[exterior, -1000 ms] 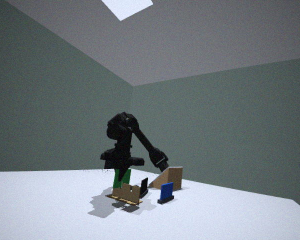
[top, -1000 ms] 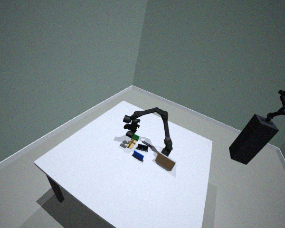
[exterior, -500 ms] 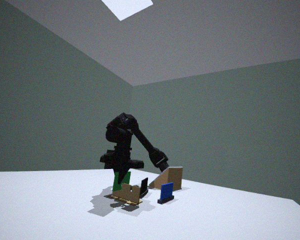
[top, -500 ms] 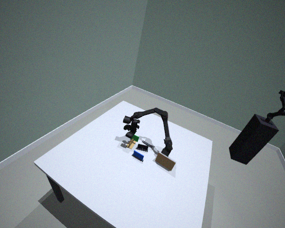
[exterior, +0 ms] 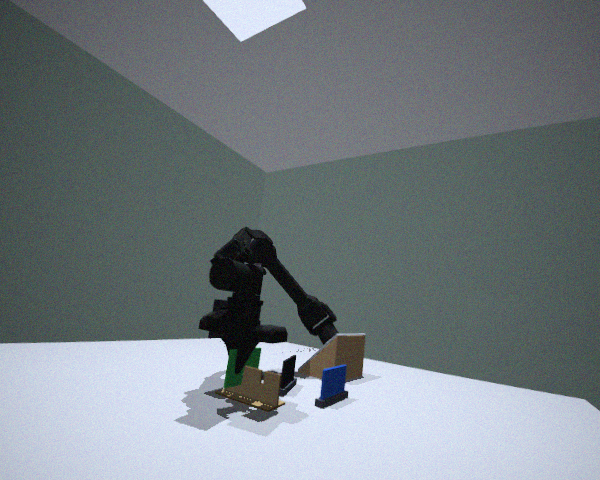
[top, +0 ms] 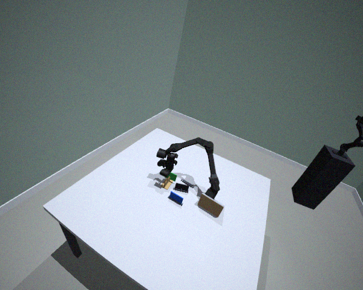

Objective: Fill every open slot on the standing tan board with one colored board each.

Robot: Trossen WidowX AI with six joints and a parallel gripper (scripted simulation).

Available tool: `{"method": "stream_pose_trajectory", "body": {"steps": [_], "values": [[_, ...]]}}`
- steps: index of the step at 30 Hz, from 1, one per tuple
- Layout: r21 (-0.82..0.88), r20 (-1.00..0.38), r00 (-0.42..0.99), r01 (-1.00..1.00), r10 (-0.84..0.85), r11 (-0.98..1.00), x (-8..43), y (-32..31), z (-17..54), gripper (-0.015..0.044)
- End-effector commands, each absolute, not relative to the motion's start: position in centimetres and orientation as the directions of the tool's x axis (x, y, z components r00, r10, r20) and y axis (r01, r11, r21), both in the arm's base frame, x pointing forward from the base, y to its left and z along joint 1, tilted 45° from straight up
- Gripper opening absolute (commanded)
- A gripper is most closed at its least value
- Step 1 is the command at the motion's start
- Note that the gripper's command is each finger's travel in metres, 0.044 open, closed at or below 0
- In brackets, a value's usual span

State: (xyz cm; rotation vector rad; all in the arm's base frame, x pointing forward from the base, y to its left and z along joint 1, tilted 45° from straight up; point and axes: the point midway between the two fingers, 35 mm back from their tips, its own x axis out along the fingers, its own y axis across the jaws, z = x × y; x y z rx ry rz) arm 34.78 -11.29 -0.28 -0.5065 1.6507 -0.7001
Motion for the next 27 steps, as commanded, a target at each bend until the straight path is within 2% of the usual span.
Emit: {"method": "stream_pose_trajectory", "body": {"steps": [1, 23, 27], "values": [[-0.691, -0.715, -0.192, 0.045, -0.673, 0.721, 34.71, -11.51, -0.52, 0.0], [-0.69, -0.716, -0.194, 0.049, -0.67, 0.723, 34.53, -12.06, -1.08, 0.0], [-0.69, -0.716, -0.194, 0.049, -0.67, 0.723, 34.53, -12.06, -1.08, 0.0105]]}}
